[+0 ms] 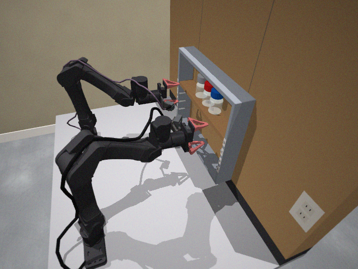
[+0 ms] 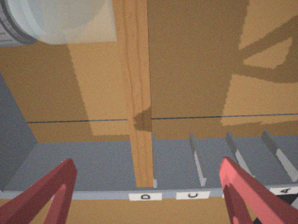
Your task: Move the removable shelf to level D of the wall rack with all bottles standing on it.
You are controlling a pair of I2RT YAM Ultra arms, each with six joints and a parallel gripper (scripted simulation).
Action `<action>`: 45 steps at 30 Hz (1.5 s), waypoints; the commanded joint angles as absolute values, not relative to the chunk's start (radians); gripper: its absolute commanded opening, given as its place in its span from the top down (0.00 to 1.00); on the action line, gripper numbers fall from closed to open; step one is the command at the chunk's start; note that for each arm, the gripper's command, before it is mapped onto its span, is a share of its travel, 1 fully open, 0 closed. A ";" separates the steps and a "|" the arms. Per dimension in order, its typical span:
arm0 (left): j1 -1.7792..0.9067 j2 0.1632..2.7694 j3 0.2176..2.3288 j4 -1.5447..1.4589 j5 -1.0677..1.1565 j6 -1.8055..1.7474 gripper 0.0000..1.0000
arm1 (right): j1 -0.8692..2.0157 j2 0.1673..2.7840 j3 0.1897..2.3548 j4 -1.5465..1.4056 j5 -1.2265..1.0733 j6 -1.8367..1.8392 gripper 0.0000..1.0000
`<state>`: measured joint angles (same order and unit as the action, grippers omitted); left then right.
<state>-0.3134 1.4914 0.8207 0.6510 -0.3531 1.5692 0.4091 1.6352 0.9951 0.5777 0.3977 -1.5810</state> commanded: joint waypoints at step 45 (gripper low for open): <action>-0.353 1.383 0.740 0.643 -0.393 1.571 0.00 | 0.446 1.519 0.917 0.601 0.435 -1.570 0.00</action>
